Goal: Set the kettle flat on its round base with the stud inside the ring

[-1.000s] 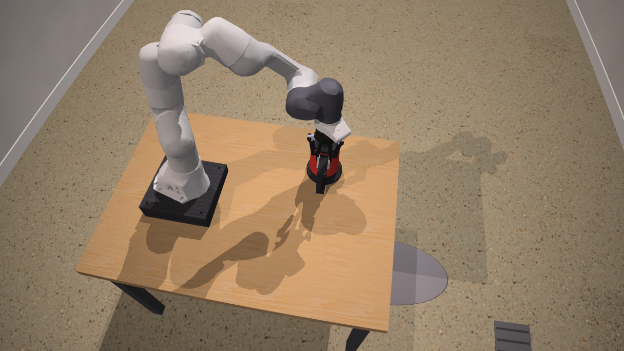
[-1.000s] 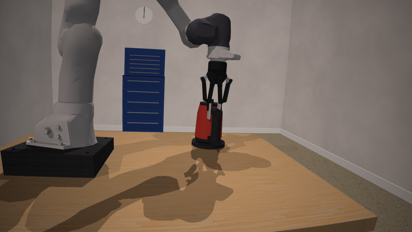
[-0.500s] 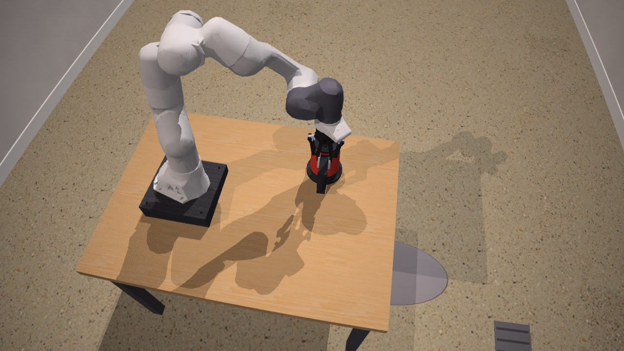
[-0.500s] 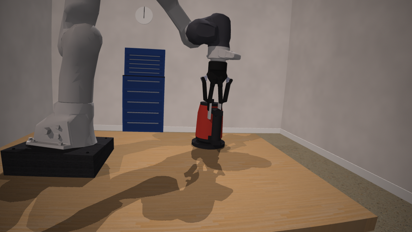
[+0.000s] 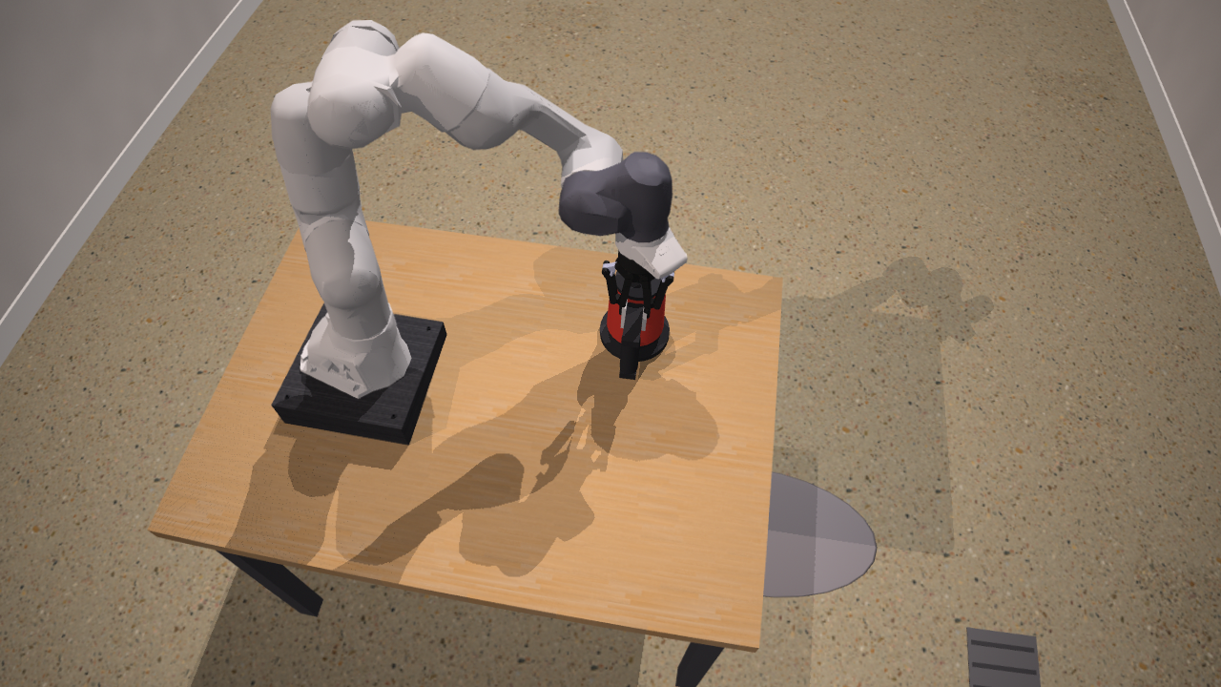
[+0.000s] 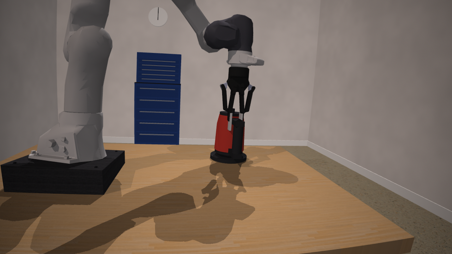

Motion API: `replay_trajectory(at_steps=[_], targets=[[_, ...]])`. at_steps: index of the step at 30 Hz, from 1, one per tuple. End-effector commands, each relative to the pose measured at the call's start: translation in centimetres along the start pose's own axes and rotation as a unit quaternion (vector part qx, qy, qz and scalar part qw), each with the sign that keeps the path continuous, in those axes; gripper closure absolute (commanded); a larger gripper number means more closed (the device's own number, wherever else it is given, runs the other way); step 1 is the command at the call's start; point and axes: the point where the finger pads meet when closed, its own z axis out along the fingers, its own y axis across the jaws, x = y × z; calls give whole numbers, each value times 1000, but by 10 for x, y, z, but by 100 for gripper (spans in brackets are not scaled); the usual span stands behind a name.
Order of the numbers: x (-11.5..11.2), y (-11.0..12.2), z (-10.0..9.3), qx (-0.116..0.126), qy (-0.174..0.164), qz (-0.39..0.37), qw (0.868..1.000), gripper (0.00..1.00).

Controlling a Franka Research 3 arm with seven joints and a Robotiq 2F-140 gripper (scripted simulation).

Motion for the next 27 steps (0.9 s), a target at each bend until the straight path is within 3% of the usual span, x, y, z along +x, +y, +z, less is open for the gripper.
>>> replay_trajectory(at_steps=[1,27], targets=[[-4,-3,-3,5,-3,-3,1000,100],[-4,-3,0,5,-3,-3,1000,100]])
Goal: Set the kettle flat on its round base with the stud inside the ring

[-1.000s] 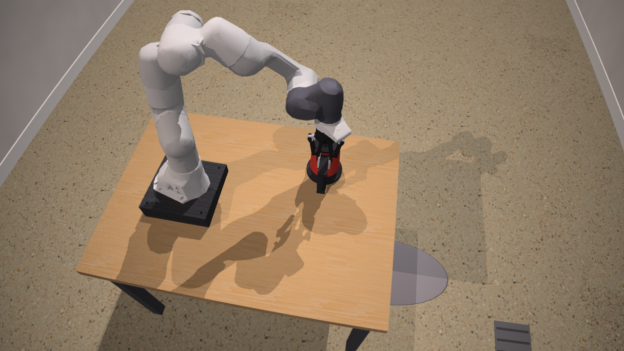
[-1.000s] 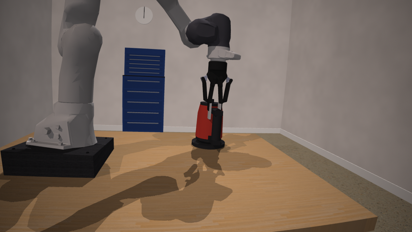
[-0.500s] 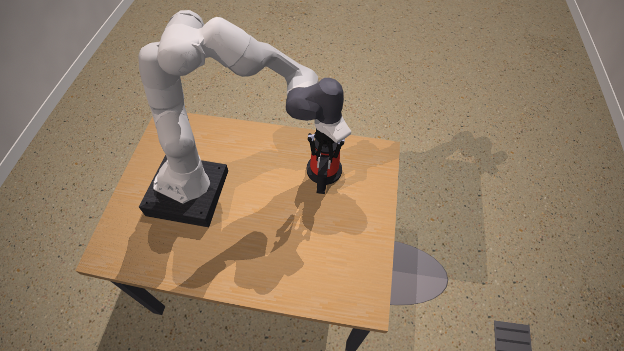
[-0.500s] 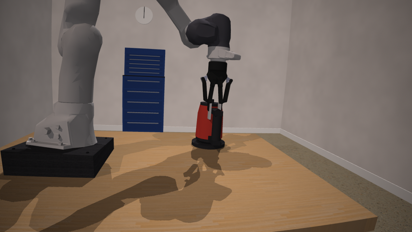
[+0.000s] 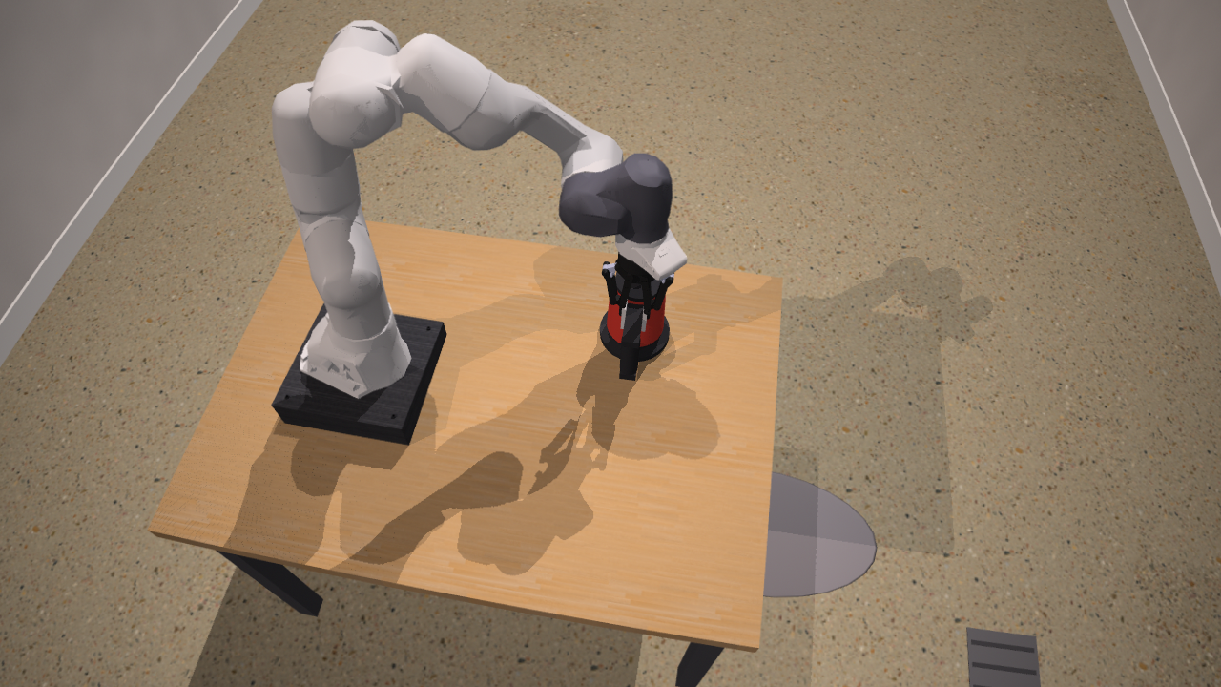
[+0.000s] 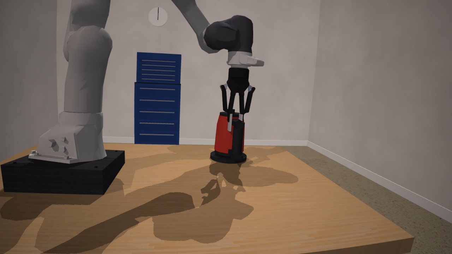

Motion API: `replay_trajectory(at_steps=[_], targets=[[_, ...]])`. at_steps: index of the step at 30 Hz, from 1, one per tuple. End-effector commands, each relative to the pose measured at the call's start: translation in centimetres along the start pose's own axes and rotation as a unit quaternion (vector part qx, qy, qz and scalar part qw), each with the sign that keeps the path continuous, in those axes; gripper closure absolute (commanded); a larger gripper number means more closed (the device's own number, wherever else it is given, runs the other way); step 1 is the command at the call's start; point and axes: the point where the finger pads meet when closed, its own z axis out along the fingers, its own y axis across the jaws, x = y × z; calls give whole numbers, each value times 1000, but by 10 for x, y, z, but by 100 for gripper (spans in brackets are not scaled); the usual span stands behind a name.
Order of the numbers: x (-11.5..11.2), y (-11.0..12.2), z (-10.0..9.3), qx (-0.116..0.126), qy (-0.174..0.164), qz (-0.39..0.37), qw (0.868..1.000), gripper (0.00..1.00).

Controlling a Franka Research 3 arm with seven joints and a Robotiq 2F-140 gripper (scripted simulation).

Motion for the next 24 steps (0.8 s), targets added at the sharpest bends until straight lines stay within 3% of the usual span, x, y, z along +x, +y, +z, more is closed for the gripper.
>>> replay_trajectory(at_steps=[1,24], targets=[[-4,-3,-3,6,-3,-3,1000,100],[-4,-3,0,6,-3,-3,1000,100]])
